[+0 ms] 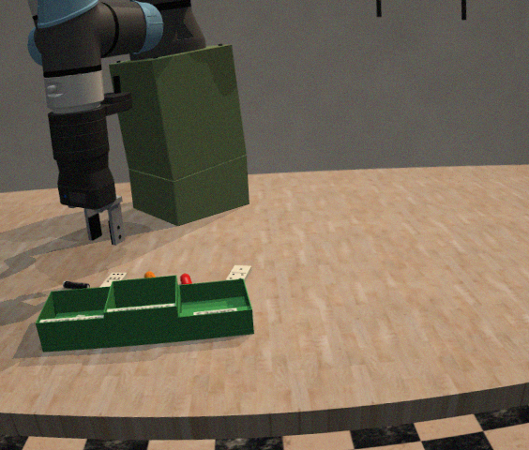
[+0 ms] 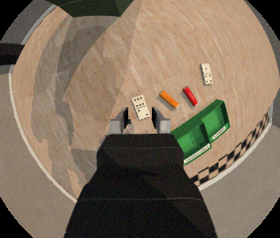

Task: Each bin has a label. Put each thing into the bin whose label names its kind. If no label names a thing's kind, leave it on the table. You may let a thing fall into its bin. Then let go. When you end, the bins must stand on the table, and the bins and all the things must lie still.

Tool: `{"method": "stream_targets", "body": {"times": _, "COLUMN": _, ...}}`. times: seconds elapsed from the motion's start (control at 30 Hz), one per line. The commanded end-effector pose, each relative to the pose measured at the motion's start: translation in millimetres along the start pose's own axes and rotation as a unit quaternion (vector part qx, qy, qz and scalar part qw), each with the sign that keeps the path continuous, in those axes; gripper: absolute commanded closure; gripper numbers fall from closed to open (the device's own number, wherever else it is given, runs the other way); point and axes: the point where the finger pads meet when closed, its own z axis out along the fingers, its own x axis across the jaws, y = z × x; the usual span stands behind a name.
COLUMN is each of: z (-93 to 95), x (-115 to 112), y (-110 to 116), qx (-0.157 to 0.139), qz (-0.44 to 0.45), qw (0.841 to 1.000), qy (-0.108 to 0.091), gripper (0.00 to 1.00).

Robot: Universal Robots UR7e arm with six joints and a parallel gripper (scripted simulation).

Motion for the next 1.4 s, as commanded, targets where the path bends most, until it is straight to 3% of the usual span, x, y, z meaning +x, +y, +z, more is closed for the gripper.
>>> {"method": "stream_targets", "body": {"times": 0.0, "z": 0.1, "x": -0.5, "y": 2.2, "qx": -0.006, "qz": -0.078, "qw": 0.997, "qy": 0.006, "gripper": 0.21}}
{"method": "stream_targets", "body": {"times": 0.27, "z": 0.1, "x": -0.4, "y": 1.9, "qx": -0.013, "qz": -0.166, "qw": 0.986, "qy": 0.012, "gripper": 0.21}}
{"method": "stream_targets", "body": {"times": 1.37, "z": -0.5, "x": 0.1, "y": 0.9, "qx": -0.015, "qz": -0.168, "qw": 0.986, "qy": 0.011, "gripper": 0.21}}
